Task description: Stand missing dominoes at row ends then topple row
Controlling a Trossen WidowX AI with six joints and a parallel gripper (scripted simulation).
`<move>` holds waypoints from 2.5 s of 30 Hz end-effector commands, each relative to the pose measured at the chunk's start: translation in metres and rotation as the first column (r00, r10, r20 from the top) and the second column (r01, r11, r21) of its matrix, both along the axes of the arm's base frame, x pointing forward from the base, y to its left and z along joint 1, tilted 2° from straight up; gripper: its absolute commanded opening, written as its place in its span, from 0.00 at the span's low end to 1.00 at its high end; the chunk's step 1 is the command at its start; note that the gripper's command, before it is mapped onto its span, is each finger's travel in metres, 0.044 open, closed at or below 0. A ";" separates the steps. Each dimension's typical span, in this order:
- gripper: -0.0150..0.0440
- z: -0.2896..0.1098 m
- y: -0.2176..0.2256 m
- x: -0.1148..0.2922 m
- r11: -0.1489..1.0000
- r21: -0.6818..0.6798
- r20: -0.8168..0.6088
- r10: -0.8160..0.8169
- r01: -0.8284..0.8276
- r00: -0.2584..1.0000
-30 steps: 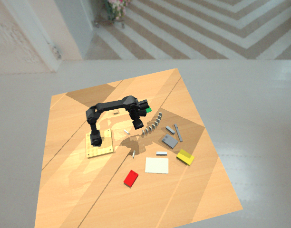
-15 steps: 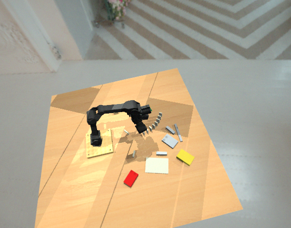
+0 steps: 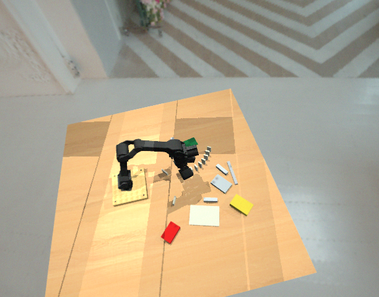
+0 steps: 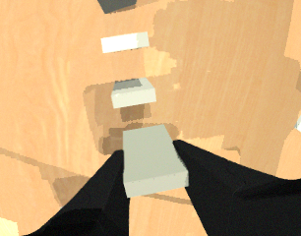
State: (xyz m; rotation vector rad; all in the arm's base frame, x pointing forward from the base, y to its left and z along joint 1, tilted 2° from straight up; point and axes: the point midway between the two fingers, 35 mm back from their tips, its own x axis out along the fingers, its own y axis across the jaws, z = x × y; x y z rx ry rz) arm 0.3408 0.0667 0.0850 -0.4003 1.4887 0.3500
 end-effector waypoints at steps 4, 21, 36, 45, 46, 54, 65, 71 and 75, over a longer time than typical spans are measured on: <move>0.44 -0.034 -0.002 -0.005 1.000 -0.003 -0.010 0.004 -0.004 1.000; 0.52 -0.046 -0.003 -0.007 1.000 -0.003 -0.010 0.004 -0.004 1.000; 1.00 -0.036 -0.002 -0.006 1.000 -0.003 -0.010 0.004 -0.004 1.000; 1.00 0.084 0.000 -0.012 1.000 -0.001 -0.009 0.000 0.000 1.000; 1.00 0.087 0.000 -0.013 1.000 -0.001 -0.009 0.000 0.000 1.000; 1.00 0.069 0.007 -0.034 0.956 0.013 -0.007 -0.292 0.292 0.956; 1.00 0.007 0.018 -0.101 0.378 0.047 -0.022 -0.925 0.924 0.380; 1.00 0.006 0.019 -0.104 0.366 0.047 -0.022 -0.930 0.930 0.367; 1.00 0.006 0.019 -0.104 0.366 0.047 -0.022 -0.930 0.930 0.367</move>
